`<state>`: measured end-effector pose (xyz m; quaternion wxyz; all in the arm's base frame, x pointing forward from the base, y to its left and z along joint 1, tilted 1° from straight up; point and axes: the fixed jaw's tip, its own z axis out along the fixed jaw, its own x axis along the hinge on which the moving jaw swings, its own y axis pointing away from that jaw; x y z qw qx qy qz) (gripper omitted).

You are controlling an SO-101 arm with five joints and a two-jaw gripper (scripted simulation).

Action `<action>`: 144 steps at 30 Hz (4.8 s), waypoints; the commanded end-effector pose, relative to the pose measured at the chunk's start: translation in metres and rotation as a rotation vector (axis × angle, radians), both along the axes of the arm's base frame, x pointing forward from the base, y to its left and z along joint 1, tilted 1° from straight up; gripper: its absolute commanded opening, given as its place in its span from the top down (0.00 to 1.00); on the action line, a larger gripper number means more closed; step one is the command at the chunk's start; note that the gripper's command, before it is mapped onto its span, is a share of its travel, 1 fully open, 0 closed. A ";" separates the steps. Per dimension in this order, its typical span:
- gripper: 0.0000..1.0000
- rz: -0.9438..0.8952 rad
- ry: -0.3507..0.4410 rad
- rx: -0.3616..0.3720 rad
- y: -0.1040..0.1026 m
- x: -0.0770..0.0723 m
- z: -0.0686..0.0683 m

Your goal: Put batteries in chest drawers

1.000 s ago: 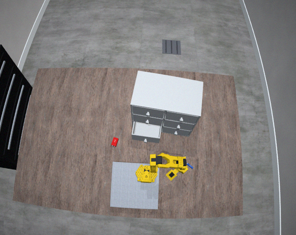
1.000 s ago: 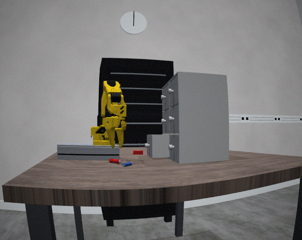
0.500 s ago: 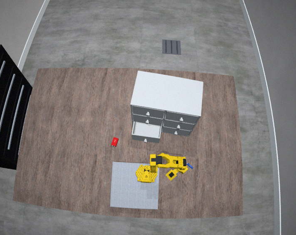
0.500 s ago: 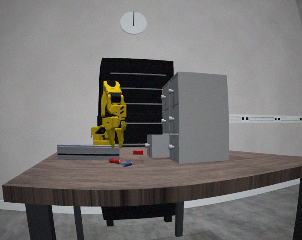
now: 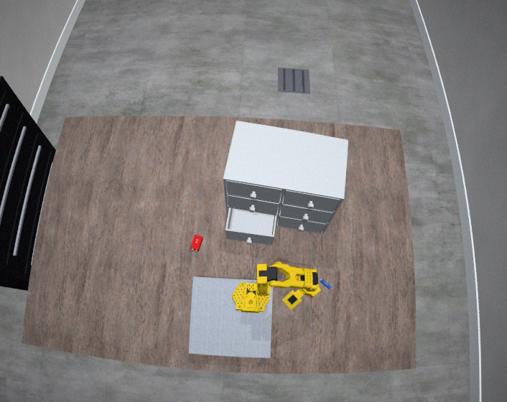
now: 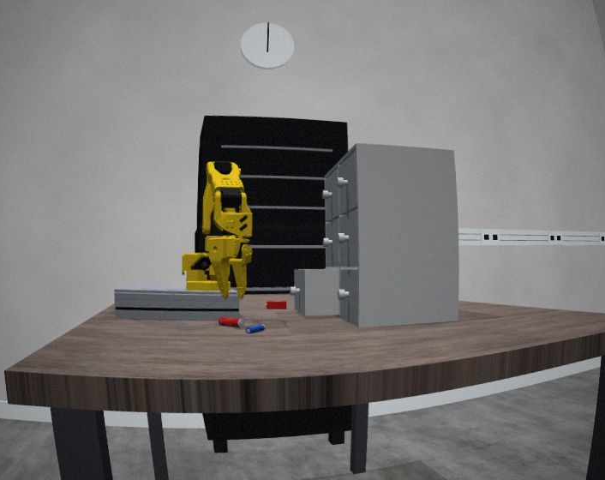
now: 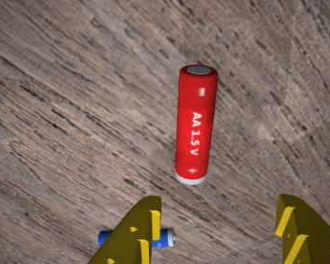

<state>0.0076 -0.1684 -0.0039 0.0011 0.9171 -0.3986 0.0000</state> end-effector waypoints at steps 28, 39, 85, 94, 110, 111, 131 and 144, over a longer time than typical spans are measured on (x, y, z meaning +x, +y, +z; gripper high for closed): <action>0.79 -0.003 0.000 0.016 0.001 -0.001 -0.017; 0.79 -0.003 0.000 0.016 0.000 -0.001 -0.031; 0.79 -0.003 0.000 0.016 0.003 0.000 -0.047; 0.79 -0.003 0.000 0.016 0.004 0.000 -0.048; 0.79 -0.003 0.000 0.016 0.005 0.000 -0.048; 0.79 -0.003 0.000 0.016 0.005 0.000 -0.048; 0.79 -0.003 0.000 0.016 0.006 0.000 -0.048; 0.83 -0.003 0.000 0.016 0.006 0.000 -0.048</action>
